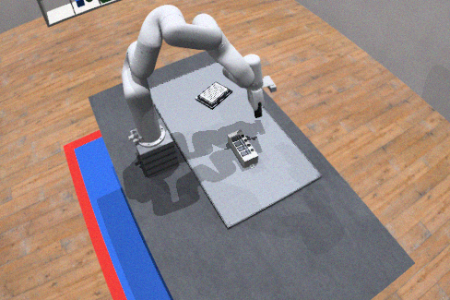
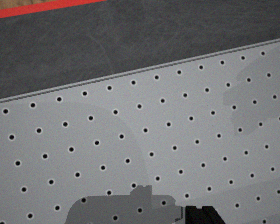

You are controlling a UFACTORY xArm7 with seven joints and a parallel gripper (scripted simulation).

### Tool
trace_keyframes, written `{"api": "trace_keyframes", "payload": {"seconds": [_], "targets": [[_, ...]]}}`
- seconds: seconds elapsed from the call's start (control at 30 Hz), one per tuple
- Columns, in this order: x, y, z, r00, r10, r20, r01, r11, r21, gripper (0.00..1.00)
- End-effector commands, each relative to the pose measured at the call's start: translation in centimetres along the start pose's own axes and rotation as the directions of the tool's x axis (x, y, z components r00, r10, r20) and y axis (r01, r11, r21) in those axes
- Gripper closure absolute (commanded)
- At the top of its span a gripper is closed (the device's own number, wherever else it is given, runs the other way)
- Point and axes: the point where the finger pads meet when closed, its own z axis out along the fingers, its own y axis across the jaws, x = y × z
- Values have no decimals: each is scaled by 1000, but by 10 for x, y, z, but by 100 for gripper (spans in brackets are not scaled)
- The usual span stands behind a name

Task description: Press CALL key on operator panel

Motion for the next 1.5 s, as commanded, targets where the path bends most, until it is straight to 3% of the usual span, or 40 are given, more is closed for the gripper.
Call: {"api": "trace_keyframes", "payload": {"seconds": [0.0, 0.2, 0.4, 0.57, 1.27, 1.47], "targets": [[-8, 12, 1, 1000, -11, 8, 11, 1000, 15, 100], [-24, 26, 3, 998, -57, 32, 55, 997, 55, 100], [-33, 34, 5, 998, -57, 32, 55, 997, 54, 100], [-50, 47, 7, 994, -103, 46, 98, 991, 95, 100], [-113, 84, 12, 980, -193, 48, 183, 968, 170, 100], [-113, 85, 12, 980, -193, 48, 183, 968, 170, 100]]}}
